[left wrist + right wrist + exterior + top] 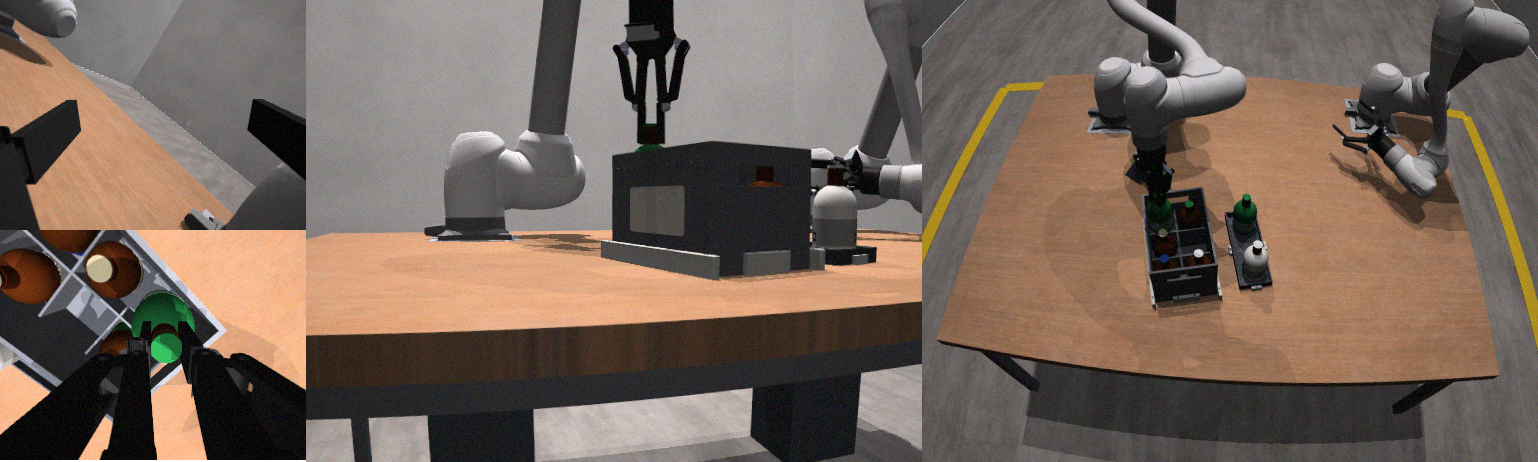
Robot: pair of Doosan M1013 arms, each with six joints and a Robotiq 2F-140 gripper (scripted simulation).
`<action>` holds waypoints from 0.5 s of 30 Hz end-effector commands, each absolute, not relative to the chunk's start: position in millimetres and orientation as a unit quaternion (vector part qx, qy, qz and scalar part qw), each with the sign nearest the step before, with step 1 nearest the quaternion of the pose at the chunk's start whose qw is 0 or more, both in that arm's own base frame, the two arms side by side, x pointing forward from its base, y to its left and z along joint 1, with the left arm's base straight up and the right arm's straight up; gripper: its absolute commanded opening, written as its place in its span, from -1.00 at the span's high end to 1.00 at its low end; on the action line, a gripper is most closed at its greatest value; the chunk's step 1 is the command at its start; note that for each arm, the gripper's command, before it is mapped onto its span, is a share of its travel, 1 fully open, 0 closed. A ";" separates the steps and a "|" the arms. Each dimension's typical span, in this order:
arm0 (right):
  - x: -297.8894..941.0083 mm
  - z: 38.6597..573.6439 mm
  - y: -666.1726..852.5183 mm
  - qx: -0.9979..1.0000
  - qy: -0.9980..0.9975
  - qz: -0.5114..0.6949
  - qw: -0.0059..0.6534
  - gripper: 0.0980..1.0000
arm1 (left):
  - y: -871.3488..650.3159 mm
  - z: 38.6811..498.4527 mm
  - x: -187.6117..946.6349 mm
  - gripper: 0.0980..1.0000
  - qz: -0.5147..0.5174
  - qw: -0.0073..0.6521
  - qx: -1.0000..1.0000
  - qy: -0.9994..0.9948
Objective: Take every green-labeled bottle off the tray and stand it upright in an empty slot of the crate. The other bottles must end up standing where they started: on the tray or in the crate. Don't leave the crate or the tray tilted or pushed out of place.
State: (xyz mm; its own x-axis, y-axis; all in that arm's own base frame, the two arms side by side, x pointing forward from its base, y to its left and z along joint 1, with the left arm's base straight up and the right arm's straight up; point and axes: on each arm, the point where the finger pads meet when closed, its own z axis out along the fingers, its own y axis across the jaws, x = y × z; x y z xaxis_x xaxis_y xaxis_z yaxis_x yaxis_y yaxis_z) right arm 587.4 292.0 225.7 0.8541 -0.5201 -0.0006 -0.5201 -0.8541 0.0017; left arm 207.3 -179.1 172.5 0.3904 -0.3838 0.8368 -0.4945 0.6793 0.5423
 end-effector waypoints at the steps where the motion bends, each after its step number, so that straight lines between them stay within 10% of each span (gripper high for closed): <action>1: 587.7 225.9 292.3 0.963 -0.270 0.000 0.000 1.00 | -179.1 172.7 207.4 -1.00 0.038 0.732 0.399 -0.551; 15: 587.7 224.5 292.3 0.963 -0.270 0.000 0.000 1.00 | -179.1 172.7 207.4 -1.00 0.038 0.732 0.399 -0.551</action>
